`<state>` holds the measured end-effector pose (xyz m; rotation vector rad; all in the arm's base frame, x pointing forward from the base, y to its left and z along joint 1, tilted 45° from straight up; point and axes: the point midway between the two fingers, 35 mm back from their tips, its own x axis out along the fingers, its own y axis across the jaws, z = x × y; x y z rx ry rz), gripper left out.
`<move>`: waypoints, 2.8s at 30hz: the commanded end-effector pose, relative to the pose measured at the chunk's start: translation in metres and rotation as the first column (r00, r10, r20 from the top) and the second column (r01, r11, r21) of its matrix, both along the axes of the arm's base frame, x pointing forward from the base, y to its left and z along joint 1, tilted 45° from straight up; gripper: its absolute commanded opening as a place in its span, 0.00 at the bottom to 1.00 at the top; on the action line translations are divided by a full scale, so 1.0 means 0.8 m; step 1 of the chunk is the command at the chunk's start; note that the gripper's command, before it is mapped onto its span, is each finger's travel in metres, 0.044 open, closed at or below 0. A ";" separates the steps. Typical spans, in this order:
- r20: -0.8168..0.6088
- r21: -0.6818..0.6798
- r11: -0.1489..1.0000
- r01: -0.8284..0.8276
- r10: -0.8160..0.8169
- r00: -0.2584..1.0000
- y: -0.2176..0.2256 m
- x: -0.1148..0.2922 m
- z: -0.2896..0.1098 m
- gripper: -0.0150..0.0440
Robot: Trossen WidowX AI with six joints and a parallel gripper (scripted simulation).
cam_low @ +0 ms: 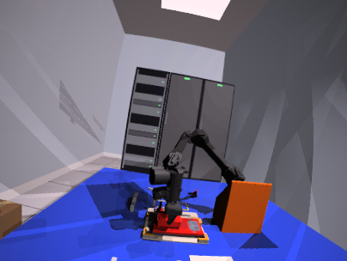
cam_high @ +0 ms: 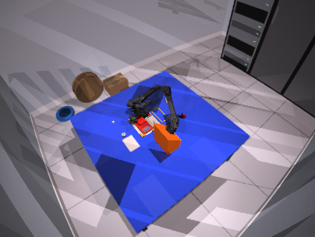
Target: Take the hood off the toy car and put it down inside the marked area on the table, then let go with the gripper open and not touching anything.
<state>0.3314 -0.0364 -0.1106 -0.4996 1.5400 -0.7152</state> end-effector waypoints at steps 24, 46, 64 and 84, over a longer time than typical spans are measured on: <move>0.004 0.004 1.000 0.002 -0.002 1.000 0.017 0.003 0.016 0.25; -0.004 0.012 1.000 -0.004 0.004 1.000 0.019 0.009 0.085 0.25; 0.003 0.017 1.000 -0.008 0.008 1.000 -0.048 -0.002 0.158 0.25; 0.001 0.002 1.000 0.000 0.000 1.000 -0.118 -0.043 0.232 0.25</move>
